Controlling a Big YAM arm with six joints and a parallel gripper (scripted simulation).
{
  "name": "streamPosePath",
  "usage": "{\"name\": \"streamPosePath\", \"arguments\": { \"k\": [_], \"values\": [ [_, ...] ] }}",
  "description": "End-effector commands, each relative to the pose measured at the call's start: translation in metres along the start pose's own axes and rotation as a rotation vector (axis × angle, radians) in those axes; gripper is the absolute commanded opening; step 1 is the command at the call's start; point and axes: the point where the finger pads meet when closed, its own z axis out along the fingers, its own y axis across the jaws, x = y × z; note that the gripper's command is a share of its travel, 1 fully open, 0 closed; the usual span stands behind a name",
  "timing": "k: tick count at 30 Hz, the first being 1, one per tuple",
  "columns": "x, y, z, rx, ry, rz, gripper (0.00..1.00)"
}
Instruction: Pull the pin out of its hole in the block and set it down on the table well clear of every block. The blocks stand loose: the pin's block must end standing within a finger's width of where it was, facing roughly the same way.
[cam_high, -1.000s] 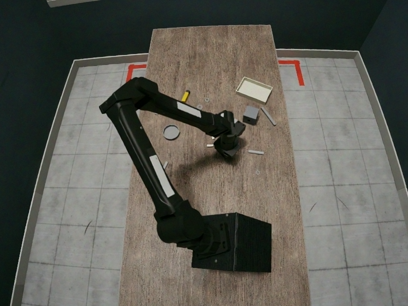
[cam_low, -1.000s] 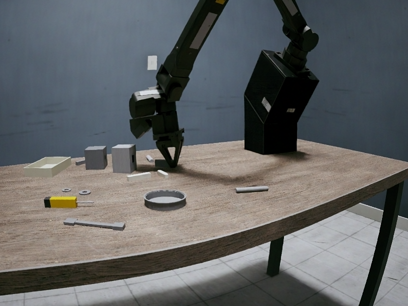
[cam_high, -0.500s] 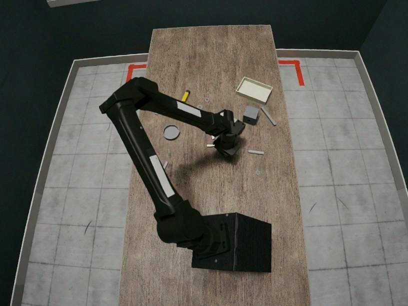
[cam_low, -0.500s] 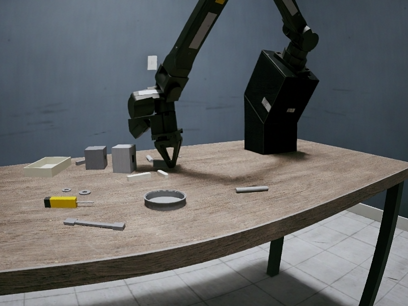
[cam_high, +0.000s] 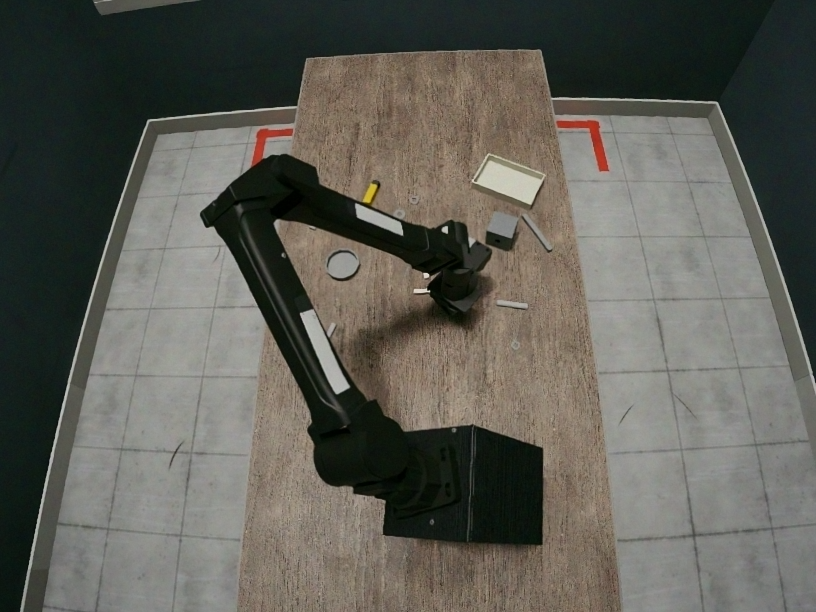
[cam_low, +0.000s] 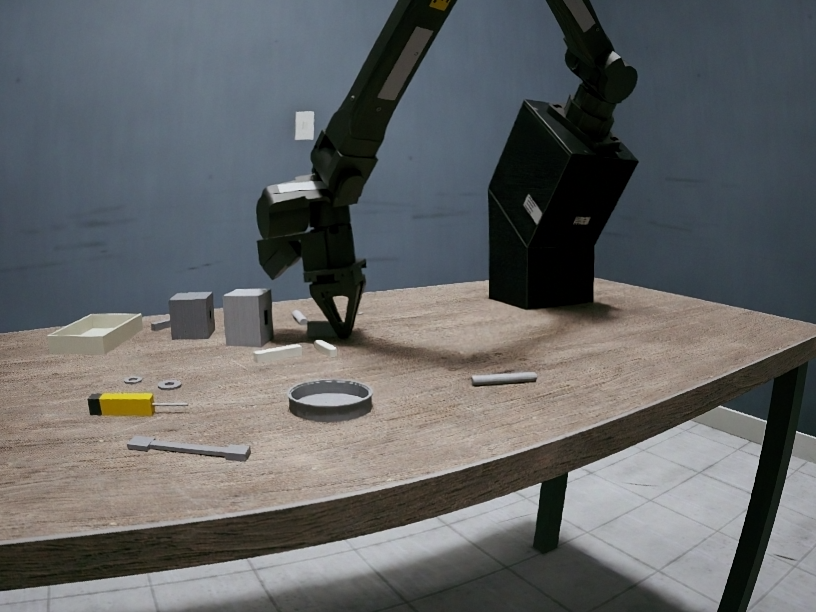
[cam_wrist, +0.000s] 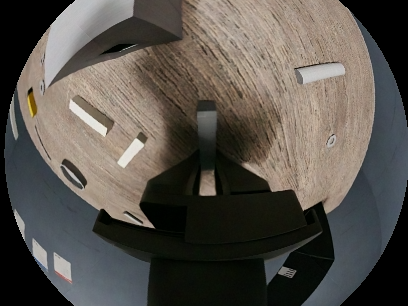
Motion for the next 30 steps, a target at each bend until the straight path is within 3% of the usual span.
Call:
{"name": "streamPosePath", "arguments": {
  "k": [1, 30],
  "values": [
    [-0.0037, 0.0068, 0.0037, -0.005, -0.007, -0.006, 0.0],
    [-0.0033, 0.0077, 0.006, -0.004, -0.005, -0.01, 0.0]
  ]
}}
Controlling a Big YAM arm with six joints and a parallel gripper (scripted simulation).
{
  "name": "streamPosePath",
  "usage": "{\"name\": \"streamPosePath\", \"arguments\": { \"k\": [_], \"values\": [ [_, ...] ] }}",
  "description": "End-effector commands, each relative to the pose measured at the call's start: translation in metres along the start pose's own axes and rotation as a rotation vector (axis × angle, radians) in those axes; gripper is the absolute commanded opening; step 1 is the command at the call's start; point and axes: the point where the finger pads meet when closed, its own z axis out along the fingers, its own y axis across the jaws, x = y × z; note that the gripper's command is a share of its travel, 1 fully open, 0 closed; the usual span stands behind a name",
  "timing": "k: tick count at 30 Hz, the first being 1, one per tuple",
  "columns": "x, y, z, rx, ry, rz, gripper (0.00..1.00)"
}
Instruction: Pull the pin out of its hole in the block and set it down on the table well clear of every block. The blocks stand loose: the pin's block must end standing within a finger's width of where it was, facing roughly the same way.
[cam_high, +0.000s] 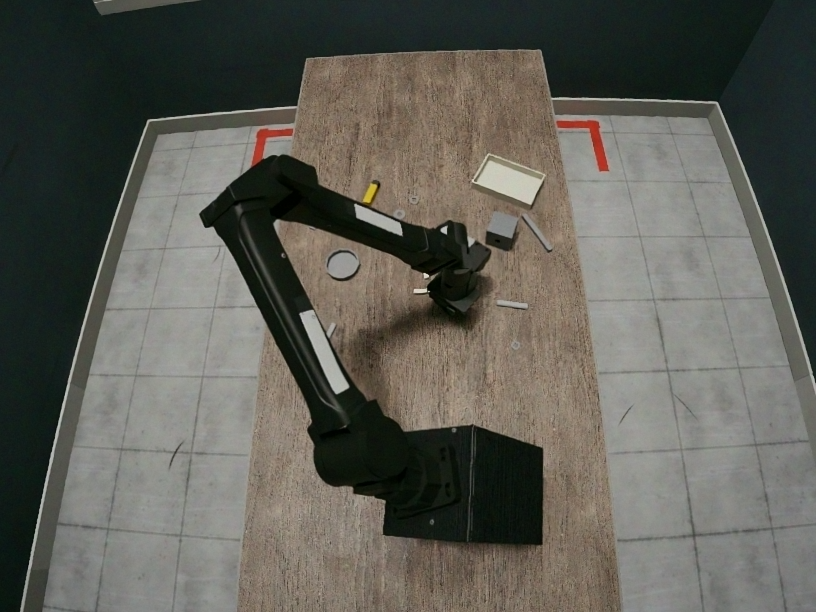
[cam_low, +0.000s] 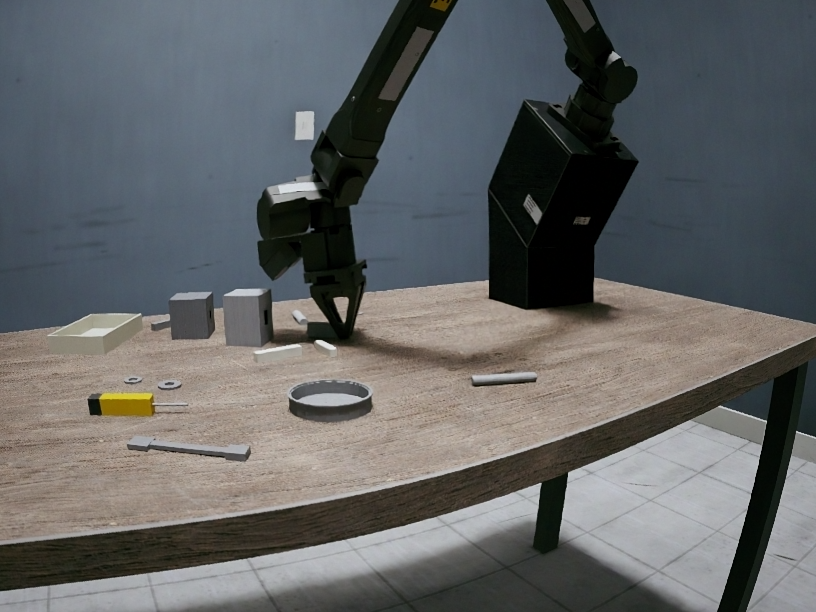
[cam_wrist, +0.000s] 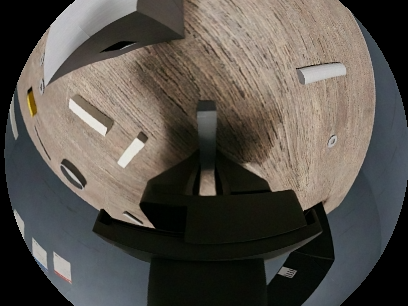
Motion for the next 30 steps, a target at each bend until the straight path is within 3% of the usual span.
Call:
{"name": "streamPosePath", "arguments": {
  "k": [1, 30],
  "values": [
    [-0.0041, 0.0067, 0.005, -0.005, -0.005, -0.008, 0.0],
    [-0.0026, 0.0058, 0.0068, -0.003, -0.002, -0.009, 0.0]
  ]
}}
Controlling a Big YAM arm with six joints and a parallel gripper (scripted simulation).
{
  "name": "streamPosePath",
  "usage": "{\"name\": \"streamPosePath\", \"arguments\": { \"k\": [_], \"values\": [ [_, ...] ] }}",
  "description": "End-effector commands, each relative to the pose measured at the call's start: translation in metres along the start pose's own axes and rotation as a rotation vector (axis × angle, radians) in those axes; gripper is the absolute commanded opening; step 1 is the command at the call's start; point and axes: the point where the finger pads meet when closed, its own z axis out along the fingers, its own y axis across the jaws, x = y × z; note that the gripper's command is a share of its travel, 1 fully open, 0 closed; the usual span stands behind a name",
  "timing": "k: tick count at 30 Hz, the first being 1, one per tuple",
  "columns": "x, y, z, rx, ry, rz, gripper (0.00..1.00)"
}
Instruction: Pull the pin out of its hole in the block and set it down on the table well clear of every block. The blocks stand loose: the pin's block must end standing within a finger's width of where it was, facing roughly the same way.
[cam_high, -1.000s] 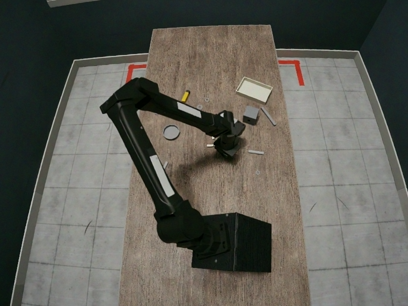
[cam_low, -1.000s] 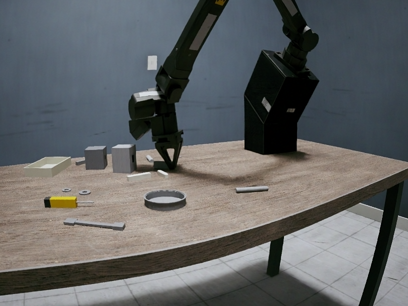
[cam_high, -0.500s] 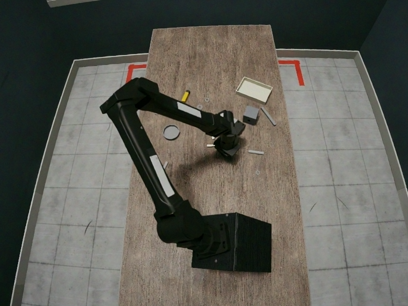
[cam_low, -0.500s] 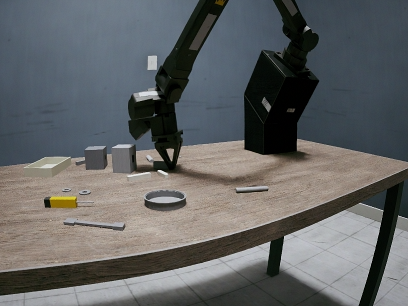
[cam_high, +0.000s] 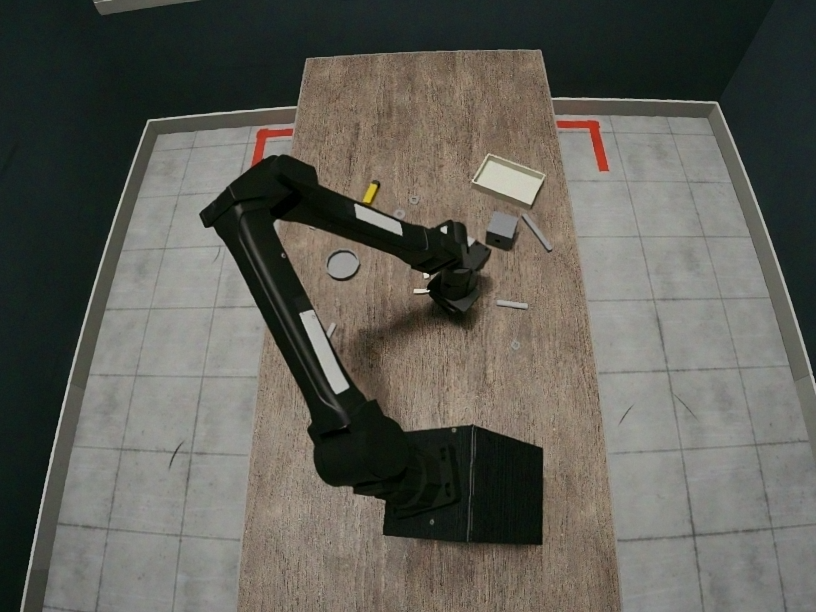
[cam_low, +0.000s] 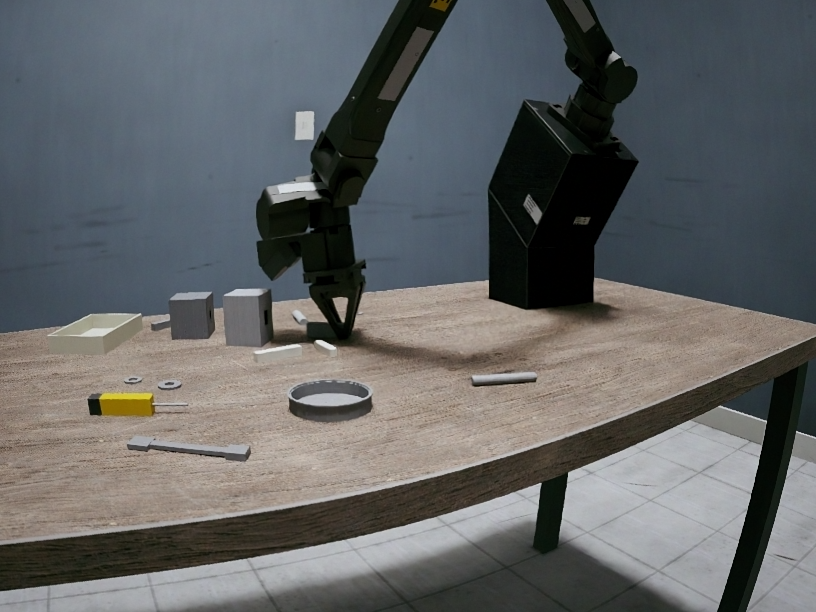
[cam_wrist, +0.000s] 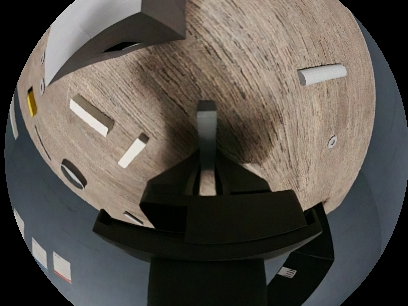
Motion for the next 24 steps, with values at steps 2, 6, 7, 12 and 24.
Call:
{"name": "streamPosePath", "arguments": {
  "k": [2, 6, 7, 12, 24],
  "values": [
    [-0.0017, 0.0049, 0.0069, -0.002, 0.0, -0.007, 0.0],
    [-0.0017, 0.0048, 0.007, -0.002, 0.0, -0.007, 0.0],
    [-0.0016, 0.0048, 0.0071, -0.002, 0.0, -0.007, 0.0],
    [-0.0011, 0.0045, 0.0076, -0.001, 0.001, -0.007, 0.0],
    [-0.0004, 0.004, 0.0085, 0.0, 0.003, -0.008, 0.0]
  ]
}}
